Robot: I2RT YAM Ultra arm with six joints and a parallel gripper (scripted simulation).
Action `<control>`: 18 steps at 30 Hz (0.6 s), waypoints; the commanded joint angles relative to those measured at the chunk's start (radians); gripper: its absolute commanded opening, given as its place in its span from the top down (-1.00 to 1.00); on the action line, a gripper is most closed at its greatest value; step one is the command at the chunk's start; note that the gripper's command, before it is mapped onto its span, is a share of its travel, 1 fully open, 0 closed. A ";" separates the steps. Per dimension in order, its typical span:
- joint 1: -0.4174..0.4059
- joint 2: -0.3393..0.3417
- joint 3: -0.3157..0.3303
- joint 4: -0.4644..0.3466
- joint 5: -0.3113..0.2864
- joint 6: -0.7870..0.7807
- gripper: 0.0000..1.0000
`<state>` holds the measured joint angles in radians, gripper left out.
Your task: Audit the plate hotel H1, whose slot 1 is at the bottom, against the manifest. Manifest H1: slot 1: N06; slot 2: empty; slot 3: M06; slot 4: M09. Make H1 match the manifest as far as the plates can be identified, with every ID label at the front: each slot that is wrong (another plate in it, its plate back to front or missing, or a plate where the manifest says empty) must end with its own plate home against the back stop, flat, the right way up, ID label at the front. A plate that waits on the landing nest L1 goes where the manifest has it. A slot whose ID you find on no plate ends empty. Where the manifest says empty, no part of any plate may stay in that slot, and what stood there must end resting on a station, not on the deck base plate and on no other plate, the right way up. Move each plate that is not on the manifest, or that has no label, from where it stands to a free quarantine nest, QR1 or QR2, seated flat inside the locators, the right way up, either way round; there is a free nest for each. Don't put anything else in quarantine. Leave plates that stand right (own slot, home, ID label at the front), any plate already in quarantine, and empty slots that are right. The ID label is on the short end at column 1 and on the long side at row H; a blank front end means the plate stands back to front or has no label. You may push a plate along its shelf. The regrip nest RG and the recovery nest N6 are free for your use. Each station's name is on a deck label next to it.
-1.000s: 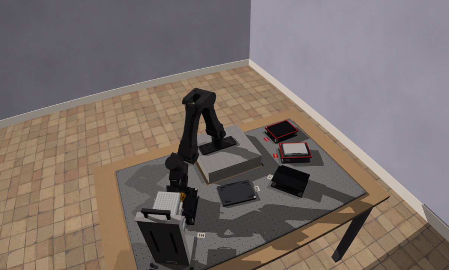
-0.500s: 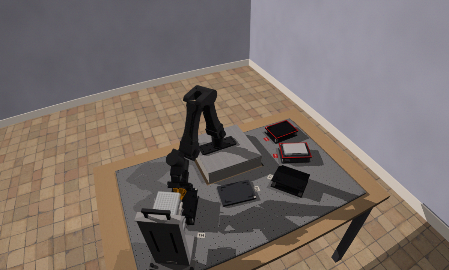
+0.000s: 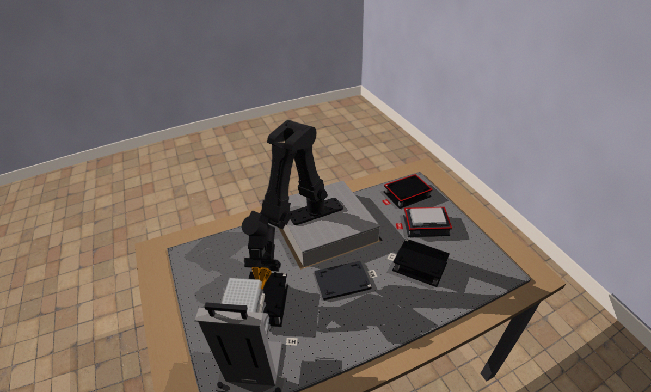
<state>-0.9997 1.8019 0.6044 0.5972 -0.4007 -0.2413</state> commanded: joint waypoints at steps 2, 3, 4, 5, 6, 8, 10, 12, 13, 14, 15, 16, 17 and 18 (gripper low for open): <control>-0.018 -0.048 -0.034 0.024 -0.024 -0.016 1.00; -0.021 -0.053 -0.040 0.025 -0.026 -0.017 1.00; -0.024 -0.058 -0.045 0.025 -0.029 -0.019 1.00; -0.027 -0.062 -0.051 0.026 -0.031 -0.021 1.00; -0.030 -0.067 -0.057 0.026 -0.033 -0.022 1.00; -0.035 -0.076 -0.069 0.027 -0.038 -0.026 1.00; -0.041 -0.086 -0.080 0.027 -0.043 -0.030 1.00; -0.046 -0.093 -0.088 0.027 -0.047 -0.032 1.00; -0.046 -0.093 -0.088 0.027 -0.047 -0.032 1.00; -0.046 -0.093 -0.088 0.027 -0.047 -0.032 1.00; -0.035 -0.099 -0.050 0.026 -0.048 -0.033 1.00; -0.034 -0.099 -0.050 0.025 -0.048 -0.033 1.00; -0.034 -0.099 -0.050 0.025 -0.048 -0.033 1.00; -0.034 -0.099 -0.049 0.024 -0.048 -0.033 1.00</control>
<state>-1.0374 1.7348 0.5255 0.6018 -0.4332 -0.2653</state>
